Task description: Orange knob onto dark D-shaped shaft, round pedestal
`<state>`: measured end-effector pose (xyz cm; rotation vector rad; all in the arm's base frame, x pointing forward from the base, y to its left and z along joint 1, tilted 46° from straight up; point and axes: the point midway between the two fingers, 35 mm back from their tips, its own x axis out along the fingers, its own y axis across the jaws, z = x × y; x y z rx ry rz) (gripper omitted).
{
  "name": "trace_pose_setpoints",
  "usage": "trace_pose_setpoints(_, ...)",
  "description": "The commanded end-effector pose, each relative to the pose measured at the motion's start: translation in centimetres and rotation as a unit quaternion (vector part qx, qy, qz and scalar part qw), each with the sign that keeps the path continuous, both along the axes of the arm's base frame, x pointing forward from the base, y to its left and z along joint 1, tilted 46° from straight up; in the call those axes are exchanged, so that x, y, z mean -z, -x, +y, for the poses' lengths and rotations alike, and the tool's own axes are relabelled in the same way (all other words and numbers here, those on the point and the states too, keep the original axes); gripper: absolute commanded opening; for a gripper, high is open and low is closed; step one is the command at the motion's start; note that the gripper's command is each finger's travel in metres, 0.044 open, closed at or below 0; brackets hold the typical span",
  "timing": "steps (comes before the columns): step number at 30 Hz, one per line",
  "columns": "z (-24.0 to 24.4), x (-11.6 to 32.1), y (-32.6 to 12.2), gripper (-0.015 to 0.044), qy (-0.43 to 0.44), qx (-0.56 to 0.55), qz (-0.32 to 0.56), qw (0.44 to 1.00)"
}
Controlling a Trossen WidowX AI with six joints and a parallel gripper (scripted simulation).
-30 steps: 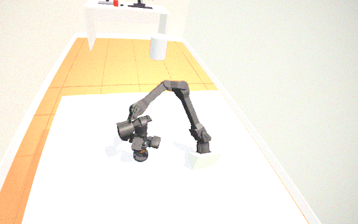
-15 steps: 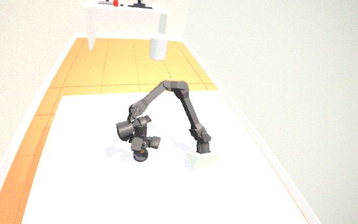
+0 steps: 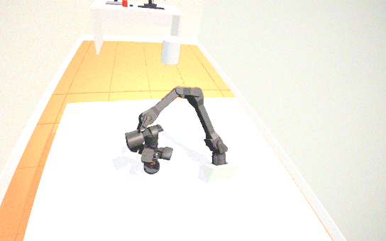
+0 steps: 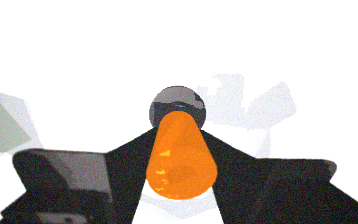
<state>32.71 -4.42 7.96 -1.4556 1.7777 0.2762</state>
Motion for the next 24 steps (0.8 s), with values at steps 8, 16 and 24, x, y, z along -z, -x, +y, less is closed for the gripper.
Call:
trace_pose_setpoints(8, 0.19, -0.55, 0.15, 0.0, -0.001, -0.073, 0.07, 0.995)
trace_pose_setpoints(16, -0.22, -0.09, 0.2, 0.0, -0.001, -0.073, 0.07, 0.995)
trace_pose_setpoints(24, 0.17, -0.23, 0.2, 0.0, -0.001, -0.073, 0.07, 0.995)
